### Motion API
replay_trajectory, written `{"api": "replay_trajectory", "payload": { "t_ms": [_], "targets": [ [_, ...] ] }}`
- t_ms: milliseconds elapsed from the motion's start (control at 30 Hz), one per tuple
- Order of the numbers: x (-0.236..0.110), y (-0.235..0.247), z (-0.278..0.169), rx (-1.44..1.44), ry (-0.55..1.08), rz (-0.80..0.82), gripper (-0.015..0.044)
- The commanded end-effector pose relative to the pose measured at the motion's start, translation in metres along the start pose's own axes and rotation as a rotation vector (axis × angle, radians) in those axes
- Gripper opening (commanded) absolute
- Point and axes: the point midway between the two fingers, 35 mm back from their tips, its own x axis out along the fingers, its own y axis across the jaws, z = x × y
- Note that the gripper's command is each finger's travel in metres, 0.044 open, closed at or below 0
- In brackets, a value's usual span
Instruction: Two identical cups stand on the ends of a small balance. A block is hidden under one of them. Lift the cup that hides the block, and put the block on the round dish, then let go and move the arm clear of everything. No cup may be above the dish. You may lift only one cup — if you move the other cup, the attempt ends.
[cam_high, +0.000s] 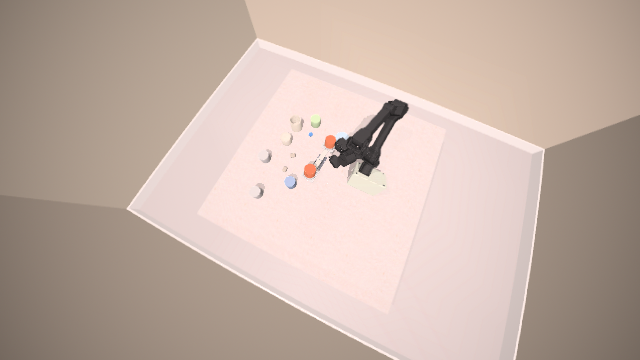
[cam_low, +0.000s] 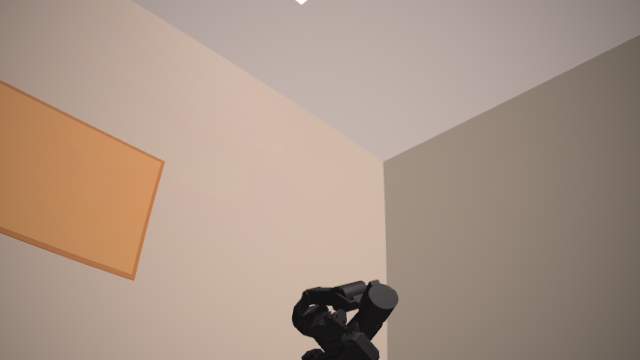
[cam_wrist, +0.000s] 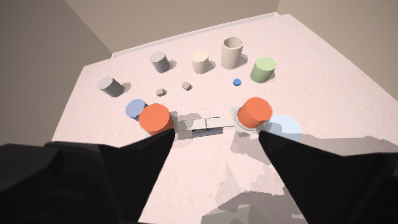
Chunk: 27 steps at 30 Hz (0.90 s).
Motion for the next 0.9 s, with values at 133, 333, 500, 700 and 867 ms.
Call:
{"api": "replay_trajectory", "payload": {
  "t_ms": [133,333,500,700,867],
  "targets": [
    [-0.012,0.010,-0.013,-0.166,-0.054,0.050,0.0440],
    [-0.010,0.009,-0.011,-0.208,-0.029,0.040,0.0440],
    [0.001,0.006,-0.005,-0.350,0.058,0.018,0.0440],
    [0.016,0.000,0.002,-0.474,0.182,0.013,0.0440],
    [0.027,-0.005,0.007,-0.540,0.257,0.023,0.0440]
  ]
}}
